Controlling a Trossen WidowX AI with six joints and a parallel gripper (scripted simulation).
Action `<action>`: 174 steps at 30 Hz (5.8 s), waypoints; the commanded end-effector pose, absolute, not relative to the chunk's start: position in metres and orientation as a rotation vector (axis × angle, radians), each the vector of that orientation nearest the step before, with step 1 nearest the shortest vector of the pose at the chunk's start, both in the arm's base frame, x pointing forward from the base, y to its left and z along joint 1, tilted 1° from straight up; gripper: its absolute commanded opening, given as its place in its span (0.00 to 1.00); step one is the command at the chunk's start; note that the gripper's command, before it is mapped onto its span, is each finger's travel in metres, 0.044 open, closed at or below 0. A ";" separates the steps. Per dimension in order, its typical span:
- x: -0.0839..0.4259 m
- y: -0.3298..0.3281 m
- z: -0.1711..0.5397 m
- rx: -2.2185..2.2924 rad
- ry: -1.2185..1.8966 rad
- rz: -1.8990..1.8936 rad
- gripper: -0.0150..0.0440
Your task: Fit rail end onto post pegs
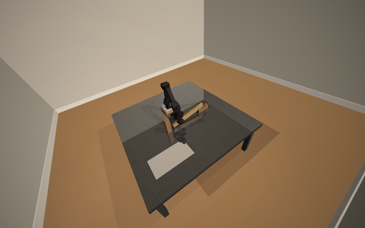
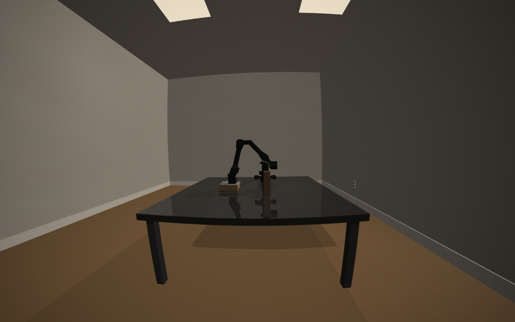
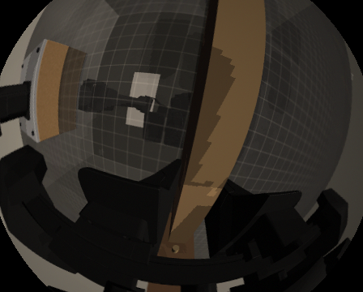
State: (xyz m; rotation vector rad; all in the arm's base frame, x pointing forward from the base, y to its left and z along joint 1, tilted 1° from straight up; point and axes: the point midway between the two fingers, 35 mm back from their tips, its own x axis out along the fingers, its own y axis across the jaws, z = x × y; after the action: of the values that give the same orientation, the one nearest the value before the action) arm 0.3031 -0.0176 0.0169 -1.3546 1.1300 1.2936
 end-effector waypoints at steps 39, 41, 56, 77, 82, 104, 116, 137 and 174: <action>0.306 -0.016 0.041 -1.356 1.118 1.291 0.25; 0.306 -0.016 0.042 -1.356 1.118 1.291 0.25; 0.306 -0.016 0.050 -1.356 1.118 1.291 0.25; 0.306 -0.016 0.057 -1.356 1.118 1.291 0.25; 0.306 -0.016 0.055 -1.356 1.118 1.291 0.25; 0.304 -0.016 0.055 -1.356 1.118 1.291 0.25; 0.304 -0.016 0.053 -1.356 1.118 1.291 0.25; 0.304 -0.021 0.055 -1.356 1.119 1.291 0.25; 0.307 -0.032 0.055 -1.357 1.119 1.291 0.25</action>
State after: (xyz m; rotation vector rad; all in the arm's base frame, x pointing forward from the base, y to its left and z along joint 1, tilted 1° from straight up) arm 0.3056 -0.0300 0.0530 -1.3508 1.1224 1.2959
